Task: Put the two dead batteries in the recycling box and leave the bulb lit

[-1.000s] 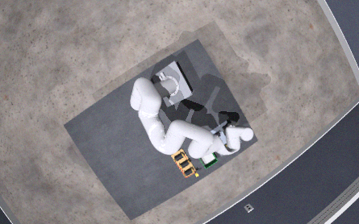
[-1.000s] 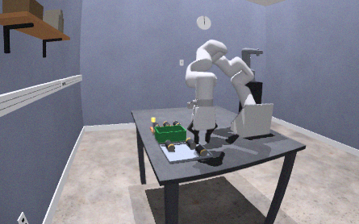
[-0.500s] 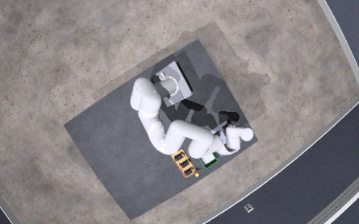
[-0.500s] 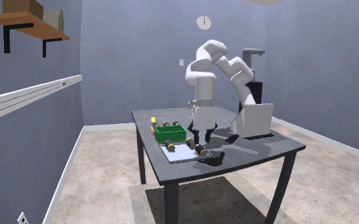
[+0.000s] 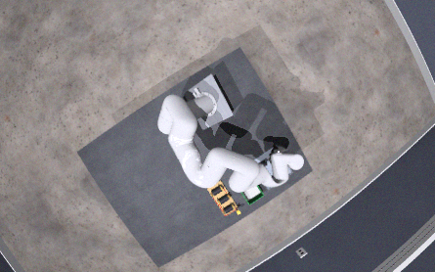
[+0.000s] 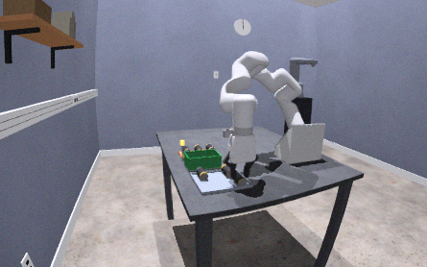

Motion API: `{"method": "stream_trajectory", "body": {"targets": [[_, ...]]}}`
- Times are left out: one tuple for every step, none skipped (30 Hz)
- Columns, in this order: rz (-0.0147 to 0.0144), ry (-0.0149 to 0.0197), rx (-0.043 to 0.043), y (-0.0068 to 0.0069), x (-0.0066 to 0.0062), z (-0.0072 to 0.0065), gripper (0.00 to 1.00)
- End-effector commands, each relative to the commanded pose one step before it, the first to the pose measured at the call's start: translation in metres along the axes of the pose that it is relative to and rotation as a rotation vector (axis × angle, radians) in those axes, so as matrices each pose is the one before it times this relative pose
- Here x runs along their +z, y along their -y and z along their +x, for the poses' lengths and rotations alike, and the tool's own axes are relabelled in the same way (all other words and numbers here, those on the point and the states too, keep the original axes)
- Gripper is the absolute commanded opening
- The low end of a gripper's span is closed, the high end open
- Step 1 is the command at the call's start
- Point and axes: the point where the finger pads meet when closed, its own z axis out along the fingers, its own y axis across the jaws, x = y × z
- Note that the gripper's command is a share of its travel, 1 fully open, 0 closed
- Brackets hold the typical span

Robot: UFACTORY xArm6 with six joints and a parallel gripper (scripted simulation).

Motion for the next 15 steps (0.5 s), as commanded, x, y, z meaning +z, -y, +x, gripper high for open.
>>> {"method": "stream_trajectory", "body": {"targets": [[0.00682,0.00361,0.00244,0.00317,0.00148,-0.00085,0.51],[0.00000,0.00000,0.00000,0.00000,0.00000,0.00000,0.51],[0.00000,0.00000,0.00000,0.00000,0.00000,0.00000,0.51],[0.00000,0.00000,0.00000,0.00000,0.00007,0.00000,0.51],[0.00000,0.00000,0.00000,0.00000,0.00039,0.00000,0.51],[0.00000,0.00000,0.00000,0.00000,0.00084,0.00000,0.51],[-0.00001,0.00001,-0.00001,-0.00001,0.00128,0.00000,0.51],[0.00000,0.00000,0.00000,0.00000,0.00159,0.00000,0.51],[0.00000,0.00000,0.00000,0.00000,0.00169,0.00000,0.51],[0.00000,0.00000,0.00000,0.00000,0.00158,0.00000,0.51],[0.00000,0.00000,0.00000,0.00000,0.00127,0.00000,0.51],[0.00000,0.00000,0.00000,0.00000,0.00084,0.00000,0.51],[0.00000,0.00000,0.00000,0.00000,0.00038,0.00000,0.51],[0.00000,0.00000,0.00000,0.00000,0.00006,0.00000,0.51],[0.00000,0.00000,0.00000,0.00000,0.00000,0.00000,0.51]]}}
